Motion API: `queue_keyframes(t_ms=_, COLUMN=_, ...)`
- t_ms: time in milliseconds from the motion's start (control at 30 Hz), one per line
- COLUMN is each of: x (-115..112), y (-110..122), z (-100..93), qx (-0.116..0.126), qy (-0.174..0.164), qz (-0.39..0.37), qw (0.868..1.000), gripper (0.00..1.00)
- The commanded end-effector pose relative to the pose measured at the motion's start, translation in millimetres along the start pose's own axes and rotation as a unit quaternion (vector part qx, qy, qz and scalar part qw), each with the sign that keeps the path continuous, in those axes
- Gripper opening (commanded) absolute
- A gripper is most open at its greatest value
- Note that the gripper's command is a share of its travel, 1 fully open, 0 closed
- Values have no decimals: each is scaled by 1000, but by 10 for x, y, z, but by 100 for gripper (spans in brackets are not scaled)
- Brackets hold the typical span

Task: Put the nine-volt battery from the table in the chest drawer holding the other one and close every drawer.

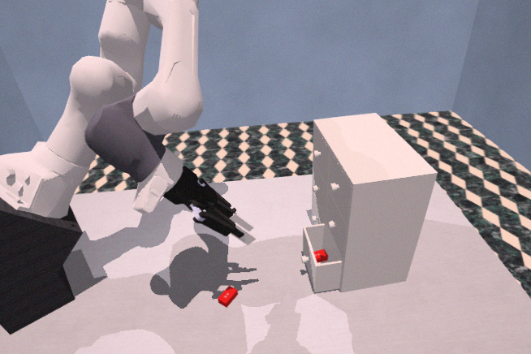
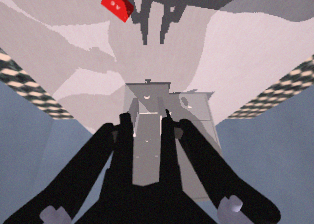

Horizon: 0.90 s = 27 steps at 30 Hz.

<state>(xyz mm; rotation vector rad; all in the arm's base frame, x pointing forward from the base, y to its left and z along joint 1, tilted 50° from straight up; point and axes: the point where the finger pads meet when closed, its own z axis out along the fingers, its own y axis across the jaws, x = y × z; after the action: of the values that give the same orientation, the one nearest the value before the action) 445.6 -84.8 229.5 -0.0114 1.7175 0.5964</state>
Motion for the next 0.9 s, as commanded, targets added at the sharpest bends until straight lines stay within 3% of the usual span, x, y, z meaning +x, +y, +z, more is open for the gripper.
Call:
queue_keyframes(t_ms=0, x=47, y=-14, z=-15, qx=3, qy=9, qz=13, qw=1000, gripper=20)
queue_keyframes(t_ms=333, x=47, y=-14, z=-15, qx=3, qy=9, qz=13, qw=1000, gripper=20)
queue_keyframes(t_ms=367, x=57, y=-36, z=-87, qx=7, qy=29, qz=12, qw=999, gripper=20)
queue_keyframes(t_ms=400, x=57, y=-36, z=-87, qx=7, qy=29, qz=12, qw=999, gripper=20)
queue_keyframes(t_ms=667, x=120, y=-31, z=-639, qx=5, qy=194, qz=9, qw=981, gripper=20)
queue_keyframes(t_ms=767, x=128, y=-29, z=-706, qx=3, qy=206, qz=3, qw=979, gripper=20)
queue_keyframes(t_ms=867, x=164, y=-24, z=-891, qx=3, qy=259, qz=-1, qw=966, gripper=20)
